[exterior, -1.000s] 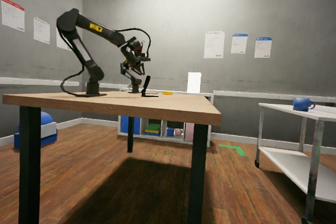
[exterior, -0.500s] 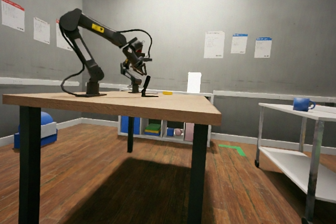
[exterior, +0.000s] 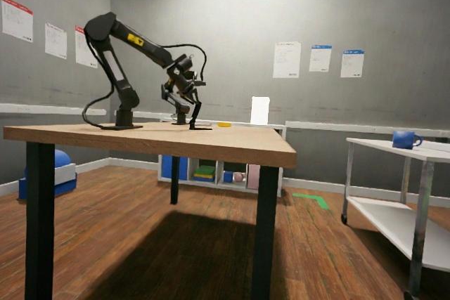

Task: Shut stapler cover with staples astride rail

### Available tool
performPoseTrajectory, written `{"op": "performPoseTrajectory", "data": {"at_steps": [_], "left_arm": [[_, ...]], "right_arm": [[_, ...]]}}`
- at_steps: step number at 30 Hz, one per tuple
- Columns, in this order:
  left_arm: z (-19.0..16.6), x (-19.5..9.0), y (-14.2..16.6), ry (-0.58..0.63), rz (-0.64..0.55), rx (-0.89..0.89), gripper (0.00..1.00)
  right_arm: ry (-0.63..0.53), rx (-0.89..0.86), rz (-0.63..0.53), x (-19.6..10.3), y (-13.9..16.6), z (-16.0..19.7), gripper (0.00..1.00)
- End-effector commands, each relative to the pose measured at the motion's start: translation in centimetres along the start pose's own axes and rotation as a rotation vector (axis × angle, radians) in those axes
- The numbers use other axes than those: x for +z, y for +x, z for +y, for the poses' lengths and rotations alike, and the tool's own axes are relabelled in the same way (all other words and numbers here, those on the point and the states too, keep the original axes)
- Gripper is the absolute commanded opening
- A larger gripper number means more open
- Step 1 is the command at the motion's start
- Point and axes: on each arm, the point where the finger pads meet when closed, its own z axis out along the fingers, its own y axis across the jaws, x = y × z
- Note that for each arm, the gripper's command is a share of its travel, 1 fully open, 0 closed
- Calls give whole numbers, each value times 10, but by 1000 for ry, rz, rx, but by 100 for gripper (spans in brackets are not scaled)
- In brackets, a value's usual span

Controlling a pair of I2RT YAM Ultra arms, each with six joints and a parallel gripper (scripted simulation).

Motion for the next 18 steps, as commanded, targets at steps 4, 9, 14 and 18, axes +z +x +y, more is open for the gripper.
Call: {"op": "performPoseTrajectory", "data": {"at_steps": [4,9,14,18], "left_arm": [[-3,-2,3,13,3,9,100],[-3,-2,3,13,3,9,100],[-3,-2,3,13,3,9,100],[-3,-2,3,13,3,9,100]], "right_arm": [[0,-1,-15,10,-3,-1,50],[0,-1,-15,18,-3,-1,50],[1,1,-15,25,-3,-1,50],[1,1,-15,30,-3,-1,50]]}}
